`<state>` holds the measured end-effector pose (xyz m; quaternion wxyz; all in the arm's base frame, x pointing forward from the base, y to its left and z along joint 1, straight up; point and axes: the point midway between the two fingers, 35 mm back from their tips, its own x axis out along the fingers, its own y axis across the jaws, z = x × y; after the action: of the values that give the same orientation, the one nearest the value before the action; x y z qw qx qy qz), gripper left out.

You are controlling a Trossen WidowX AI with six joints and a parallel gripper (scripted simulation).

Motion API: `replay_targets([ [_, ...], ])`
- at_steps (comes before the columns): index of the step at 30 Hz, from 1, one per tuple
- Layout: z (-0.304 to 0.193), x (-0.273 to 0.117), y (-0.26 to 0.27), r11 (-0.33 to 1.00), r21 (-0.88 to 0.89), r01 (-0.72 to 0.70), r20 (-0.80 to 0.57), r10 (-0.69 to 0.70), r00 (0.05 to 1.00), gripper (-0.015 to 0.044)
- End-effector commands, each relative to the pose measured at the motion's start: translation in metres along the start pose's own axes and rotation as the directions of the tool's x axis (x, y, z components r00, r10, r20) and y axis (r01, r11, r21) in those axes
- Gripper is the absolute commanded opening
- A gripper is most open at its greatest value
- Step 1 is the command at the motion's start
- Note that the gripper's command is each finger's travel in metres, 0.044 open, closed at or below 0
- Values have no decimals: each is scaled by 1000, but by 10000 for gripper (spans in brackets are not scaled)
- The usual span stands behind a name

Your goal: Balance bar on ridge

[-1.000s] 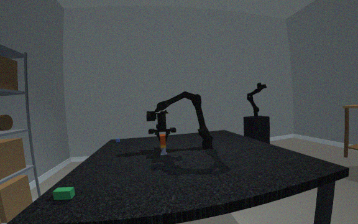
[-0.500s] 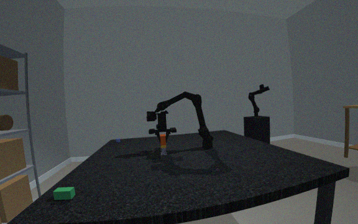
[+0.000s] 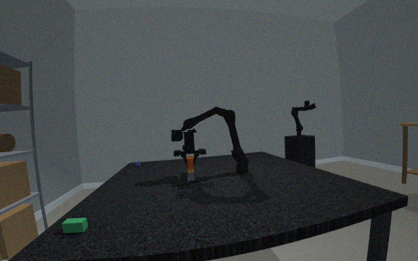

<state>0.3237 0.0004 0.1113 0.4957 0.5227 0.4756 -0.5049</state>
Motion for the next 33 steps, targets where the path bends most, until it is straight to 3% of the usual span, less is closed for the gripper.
replay_targets([
  [1, 0, 0, 0, 1000, 0, 1, 0, -1, 1000, 171],
  [27, 0, 0, 0, 1000, 0, 1, 0, -1, 1000, 185],
  [33, 0, 0, 0, 1000, 0, 1, 0, -1, 1000, 343],
])
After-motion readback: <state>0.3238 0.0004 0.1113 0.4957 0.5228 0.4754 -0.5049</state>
